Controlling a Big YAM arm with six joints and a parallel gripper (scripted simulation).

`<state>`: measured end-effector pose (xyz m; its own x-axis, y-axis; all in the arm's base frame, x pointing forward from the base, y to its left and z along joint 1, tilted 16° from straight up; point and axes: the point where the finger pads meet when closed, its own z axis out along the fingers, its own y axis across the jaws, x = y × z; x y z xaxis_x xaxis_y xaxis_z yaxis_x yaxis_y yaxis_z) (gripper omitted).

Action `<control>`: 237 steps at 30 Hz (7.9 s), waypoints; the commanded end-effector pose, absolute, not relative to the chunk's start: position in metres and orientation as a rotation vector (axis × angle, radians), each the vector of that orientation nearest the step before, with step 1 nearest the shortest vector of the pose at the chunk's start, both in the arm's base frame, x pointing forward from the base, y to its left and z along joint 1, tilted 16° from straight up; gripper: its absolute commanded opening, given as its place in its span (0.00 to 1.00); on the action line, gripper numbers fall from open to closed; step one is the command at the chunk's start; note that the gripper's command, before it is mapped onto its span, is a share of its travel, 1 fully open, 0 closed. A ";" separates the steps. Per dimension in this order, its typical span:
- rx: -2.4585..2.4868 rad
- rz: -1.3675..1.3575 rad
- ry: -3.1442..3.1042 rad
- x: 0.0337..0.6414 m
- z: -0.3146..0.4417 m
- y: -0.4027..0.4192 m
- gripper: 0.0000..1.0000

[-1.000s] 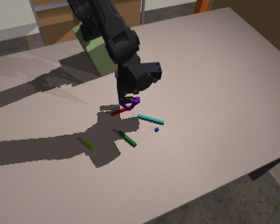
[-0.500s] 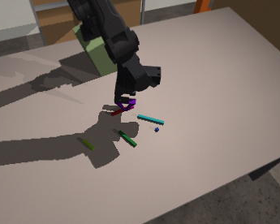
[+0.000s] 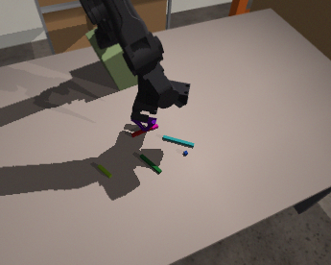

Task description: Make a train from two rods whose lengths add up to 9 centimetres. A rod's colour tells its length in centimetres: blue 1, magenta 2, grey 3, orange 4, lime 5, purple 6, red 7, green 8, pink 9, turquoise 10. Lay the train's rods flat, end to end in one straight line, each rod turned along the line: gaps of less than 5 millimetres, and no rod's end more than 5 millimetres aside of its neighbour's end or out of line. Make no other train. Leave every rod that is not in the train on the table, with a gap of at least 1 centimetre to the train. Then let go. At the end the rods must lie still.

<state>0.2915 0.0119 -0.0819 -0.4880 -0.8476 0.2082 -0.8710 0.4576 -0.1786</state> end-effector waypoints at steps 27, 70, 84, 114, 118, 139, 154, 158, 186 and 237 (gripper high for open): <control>0.897 0.443 -2.998 0.303 -0.074 0.007 1.00; 0.075 0.432 -3.188 0.296 -0.077 0.003 1.00; -0.220 0.421 -3.216 0.298 -0.075 0.001 1.00; -1.051 0.370 -3.124 0.297 -0.073 -0.005 1.00; -1.049 0.373 -3.120 0.296 -0.074 -0.005 1.00; -1.578 0.325 -2.935 0.295 -0.074 -0.008 1.00; -1.974 0.276 -2.722 0.294 -0.073 -0.010 1.00; -2.105 0.258 -2.634 0.294 -0.072 -0.012 1.00; -2.146 0.259 -2.598 0.292 -0.074 -0.012 0.23; -2.104 0.292 -2.604 0.288 -0.110 -0.021 0.23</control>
<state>0.2891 -0.0170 -0.1087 -0.1985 0.9407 -0.2750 0.9786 0.2057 -0.0027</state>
